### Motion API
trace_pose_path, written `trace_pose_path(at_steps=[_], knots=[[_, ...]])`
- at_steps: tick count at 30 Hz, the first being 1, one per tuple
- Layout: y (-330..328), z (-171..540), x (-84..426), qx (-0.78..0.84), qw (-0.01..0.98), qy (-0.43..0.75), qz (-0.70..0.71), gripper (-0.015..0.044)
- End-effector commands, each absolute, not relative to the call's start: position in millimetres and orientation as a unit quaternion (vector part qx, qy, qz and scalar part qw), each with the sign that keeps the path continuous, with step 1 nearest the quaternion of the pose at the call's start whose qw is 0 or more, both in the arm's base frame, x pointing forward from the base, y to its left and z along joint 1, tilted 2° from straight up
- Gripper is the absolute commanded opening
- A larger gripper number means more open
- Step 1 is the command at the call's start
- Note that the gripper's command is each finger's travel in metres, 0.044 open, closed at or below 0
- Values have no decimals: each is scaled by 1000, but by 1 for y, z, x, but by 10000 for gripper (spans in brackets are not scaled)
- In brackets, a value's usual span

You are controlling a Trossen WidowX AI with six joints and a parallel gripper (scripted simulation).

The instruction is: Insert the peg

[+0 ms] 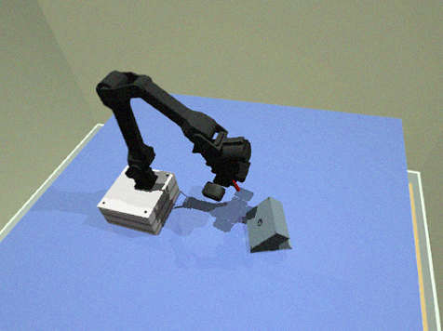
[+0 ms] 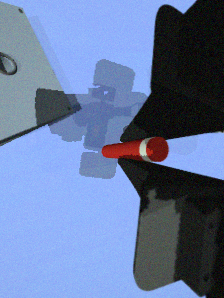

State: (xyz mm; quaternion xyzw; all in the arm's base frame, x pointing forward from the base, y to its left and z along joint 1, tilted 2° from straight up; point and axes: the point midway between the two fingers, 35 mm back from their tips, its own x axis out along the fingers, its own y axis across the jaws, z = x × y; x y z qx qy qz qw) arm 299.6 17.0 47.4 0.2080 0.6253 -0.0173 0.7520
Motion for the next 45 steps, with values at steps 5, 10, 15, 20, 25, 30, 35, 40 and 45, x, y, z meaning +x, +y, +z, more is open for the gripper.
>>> trace_pose_path(at_steps=[5, 10, 15, 20, 25, 30, 35, 40, 45], knots=[[10, 49, 301, 236, 756, 610, -26, 0], [4, 50, 302, 253, 758, 601, -31, 0], [-1, 50, 302, 269, 759, 592, -37, 0], [-6, 50, 303, 285, 760, 582, -43, 0], [-12, 51, 303, 301, 761, 572, -48, 0], [-17, 51, 304, 316, 762, 562, -53, 0], [-23, 52, 304, 331, 763, 552, -59, 0], [-28, 53, 304, 346, 763, 542, -64, 0], [-34, 54, 304, 361, 764, 531, -69, 0]])
